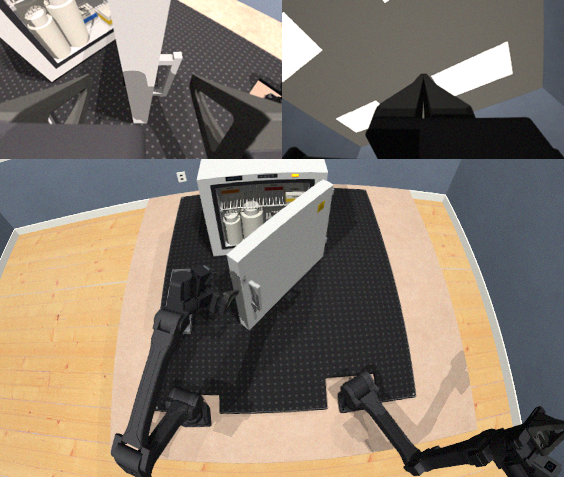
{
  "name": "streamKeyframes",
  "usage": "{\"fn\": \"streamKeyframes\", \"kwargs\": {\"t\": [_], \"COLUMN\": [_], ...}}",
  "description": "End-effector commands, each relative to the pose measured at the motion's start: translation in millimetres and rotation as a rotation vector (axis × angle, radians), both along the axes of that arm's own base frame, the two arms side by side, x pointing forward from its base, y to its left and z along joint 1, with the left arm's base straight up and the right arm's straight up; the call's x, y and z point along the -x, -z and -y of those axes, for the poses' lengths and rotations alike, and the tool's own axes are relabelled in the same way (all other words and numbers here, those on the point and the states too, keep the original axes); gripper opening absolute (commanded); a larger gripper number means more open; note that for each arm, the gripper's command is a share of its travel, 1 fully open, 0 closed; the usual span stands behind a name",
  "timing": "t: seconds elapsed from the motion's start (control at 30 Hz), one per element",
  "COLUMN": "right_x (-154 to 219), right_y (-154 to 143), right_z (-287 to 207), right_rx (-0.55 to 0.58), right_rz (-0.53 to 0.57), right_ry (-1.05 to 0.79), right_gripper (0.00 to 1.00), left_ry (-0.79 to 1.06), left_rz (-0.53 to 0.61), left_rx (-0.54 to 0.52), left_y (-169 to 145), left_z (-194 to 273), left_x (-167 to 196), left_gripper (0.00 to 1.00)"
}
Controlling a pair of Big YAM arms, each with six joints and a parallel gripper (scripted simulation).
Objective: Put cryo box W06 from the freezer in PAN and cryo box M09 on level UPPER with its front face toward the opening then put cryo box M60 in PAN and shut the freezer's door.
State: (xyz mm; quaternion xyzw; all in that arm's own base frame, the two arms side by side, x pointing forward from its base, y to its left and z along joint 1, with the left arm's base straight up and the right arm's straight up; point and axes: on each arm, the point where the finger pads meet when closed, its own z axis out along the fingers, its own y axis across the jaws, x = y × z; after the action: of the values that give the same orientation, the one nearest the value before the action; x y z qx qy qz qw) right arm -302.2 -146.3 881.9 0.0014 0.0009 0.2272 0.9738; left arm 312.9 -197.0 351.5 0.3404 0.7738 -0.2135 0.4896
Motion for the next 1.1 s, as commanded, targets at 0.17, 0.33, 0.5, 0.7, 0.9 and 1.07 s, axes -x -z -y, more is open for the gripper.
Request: {"fn": "streamKeyframes", "kwargs": {"t": [0.17,0.33,0.5,0.7,0.9,1.07], "right_x": [-13,-13,-13,-13,-13,-13], "right_y": [-3,-3,-3,-3,-3,-3], "right_z": [-7,-7,-7,-7,-7,-7], "right_rx": [0.016,0.016,0.016,0.016,0.016,0.016], "right_rz": [-0.026,-0.026,-0.026,-0.026,-0.026,-0.026], "right_ry": [0.011,0.011,0.011,0.011,0.011,0.011], "right_gripper": [0.00,0.00,0.00,0.00,0.00,0.00], "left_ry": [-0.001,-0.001,-0.001,-0.001,-0.001,-0.001], "left_rz": [0.064,0.063,0.073,0.061,0.062,0.072], "left_rx": [0.043,0.043,0.049,0.044,0.045,0.051], "left_y": [-39,-39,-46,-38,-39,-46], "left_z": [17,22,27,34,40,45], "left_x": [-17,-22,-27,-33,-39,-44], "left_gripper": [1.00,1.00,1.00,1.00,1.00,1.00]}}
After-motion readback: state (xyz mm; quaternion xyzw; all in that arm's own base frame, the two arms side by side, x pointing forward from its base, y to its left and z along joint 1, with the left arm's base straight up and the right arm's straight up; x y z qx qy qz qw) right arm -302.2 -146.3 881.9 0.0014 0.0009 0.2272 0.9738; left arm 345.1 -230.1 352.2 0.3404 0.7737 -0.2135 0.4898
